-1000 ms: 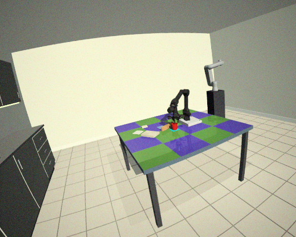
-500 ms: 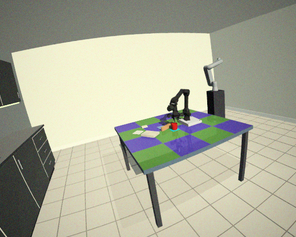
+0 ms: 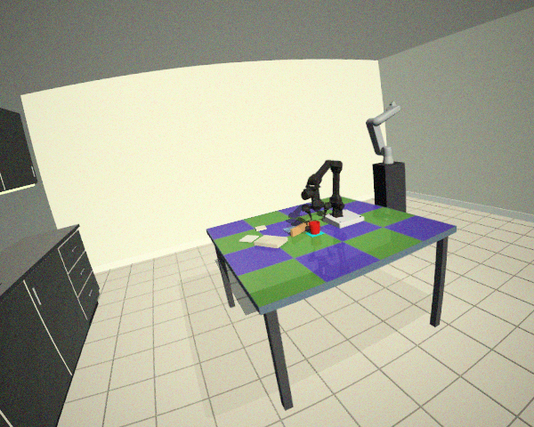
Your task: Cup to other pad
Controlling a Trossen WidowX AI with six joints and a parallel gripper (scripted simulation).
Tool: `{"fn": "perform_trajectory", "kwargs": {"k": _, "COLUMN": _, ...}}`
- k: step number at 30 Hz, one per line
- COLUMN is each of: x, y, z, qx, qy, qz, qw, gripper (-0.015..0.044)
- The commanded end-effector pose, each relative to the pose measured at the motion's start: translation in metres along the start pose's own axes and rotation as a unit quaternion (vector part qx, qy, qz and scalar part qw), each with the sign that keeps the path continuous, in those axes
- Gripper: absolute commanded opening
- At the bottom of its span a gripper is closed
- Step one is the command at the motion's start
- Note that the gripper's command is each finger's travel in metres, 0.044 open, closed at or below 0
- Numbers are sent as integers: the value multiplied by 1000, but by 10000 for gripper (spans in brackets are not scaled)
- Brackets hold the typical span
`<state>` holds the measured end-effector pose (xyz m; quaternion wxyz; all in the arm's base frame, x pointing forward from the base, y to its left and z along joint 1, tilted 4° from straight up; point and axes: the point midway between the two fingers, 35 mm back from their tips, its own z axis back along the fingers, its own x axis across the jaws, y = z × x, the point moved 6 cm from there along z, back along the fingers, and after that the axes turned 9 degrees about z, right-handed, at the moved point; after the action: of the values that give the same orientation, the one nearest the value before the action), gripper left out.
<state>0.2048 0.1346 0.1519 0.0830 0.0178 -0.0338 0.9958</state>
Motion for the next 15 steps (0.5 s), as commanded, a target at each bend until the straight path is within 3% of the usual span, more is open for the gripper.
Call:
{"fn": "perform_trajectory", "kwargs": {"k": 1, "x": -1, "y": -1, "z": 9, "qx": -1, "qy": 2, "qz": 1, "qw": 1000, "gripper": 440}}
{"fn": "perform_trajectory", "kwargs": {"k": 15, "x": -2, "y": 0, "z": 55, "qx": -3, "qy": 3, "qz": 4, "qw": 1000, "gripper": 440}}
